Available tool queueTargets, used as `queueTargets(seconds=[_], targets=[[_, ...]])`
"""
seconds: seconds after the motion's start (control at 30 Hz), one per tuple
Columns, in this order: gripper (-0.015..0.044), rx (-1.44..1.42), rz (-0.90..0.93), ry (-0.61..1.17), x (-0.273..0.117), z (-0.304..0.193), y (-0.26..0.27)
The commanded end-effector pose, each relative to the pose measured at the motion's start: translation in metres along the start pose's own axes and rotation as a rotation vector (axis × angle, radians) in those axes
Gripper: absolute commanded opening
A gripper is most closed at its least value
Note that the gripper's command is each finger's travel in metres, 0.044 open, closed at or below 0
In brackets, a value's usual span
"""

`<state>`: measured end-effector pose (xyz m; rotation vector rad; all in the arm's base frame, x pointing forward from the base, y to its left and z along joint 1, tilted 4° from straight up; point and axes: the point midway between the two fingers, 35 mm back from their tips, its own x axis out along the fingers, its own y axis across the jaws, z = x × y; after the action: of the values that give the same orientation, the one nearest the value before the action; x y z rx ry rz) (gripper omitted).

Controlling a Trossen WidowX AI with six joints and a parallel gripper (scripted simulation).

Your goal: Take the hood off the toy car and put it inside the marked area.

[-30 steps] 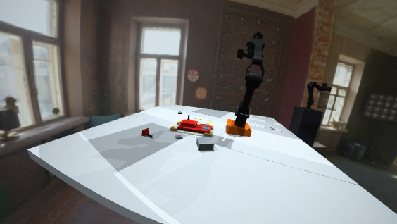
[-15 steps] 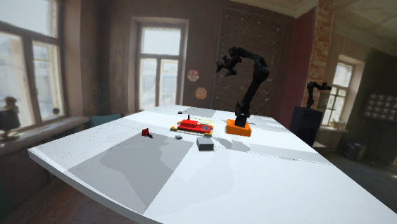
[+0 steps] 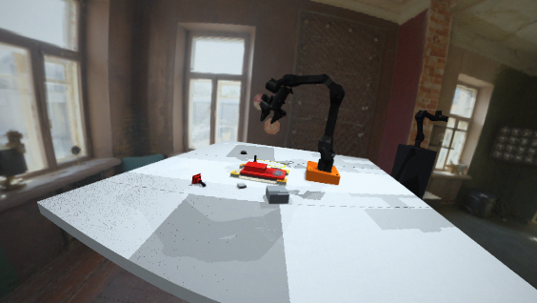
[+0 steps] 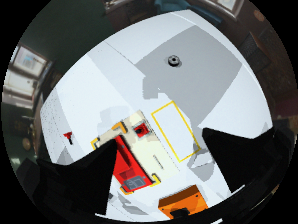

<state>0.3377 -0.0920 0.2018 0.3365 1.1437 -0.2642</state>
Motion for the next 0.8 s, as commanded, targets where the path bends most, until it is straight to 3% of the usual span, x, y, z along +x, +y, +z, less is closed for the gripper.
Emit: queueTargets(seconds=[0.0,0.33,0.77], targets=[[0.0440,-0.135,0.017,0.155,0.040,-0.029,0.052],[0.0440,-0.465,-0.017,0.448,0.104,-0.123,0.143],[0.0440,-0.471,-0.019,0.453,0.110,-0.126,0.143]])
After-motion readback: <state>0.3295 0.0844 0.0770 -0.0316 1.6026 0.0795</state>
